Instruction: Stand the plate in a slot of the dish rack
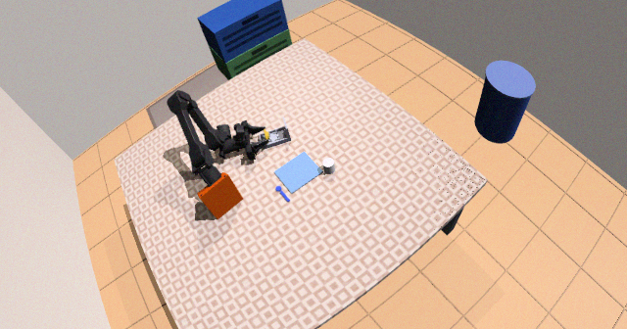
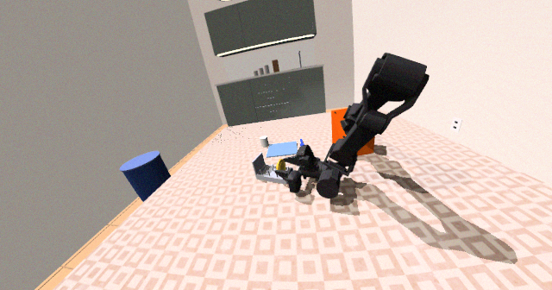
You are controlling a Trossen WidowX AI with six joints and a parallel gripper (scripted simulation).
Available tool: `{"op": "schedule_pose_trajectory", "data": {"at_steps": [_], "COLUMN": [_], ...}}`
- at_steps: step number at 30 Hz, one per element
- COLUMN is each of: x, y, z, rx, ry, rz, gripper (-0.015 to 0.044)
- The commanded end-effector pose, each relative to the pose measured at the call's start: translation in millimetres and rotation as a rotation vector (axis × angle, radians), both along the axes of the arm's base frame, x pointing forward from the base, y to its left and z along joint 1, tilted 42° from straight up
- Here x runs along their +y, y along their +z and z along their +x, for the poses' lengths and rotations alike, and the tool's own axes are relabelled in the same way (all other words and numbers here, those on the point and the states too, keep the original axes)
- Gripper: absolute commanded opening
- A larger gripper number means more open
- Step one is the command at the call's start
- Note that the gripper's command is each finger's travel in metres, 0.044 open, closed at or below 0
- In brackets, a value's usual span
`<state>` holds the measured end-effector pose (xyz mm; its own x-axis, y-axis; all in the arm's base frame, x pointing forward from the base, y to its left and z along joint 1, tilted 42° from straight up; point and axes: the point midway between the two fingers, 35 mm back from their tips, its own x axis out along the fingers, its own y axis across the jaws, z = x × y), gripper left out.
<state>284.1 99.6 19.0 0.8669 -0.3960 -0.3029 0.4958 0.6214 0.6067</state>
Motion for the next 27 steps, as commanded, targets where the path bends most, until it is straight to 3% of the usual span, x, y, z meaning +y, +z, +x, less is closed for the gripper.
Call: {"op": "schedule_pose_trajectory", "data": {"at_steps": [1, 7, 20, 27], "x": [0.0, -2.8, -68.4, -69.9], "y": [0.0, 4.3, 85.8, 92.4], "z": [0.0, 1.0, 4.2, 6.3], "rx": [0.0, 0.002, -0.014, -0.017], "ry": [0.0, -0.001, 0.003, 0.004], "rz": [0.0, 0.002, 0.003, 0.001], "gripper": [0.04, 0.04, 0.04, 0.04]}}
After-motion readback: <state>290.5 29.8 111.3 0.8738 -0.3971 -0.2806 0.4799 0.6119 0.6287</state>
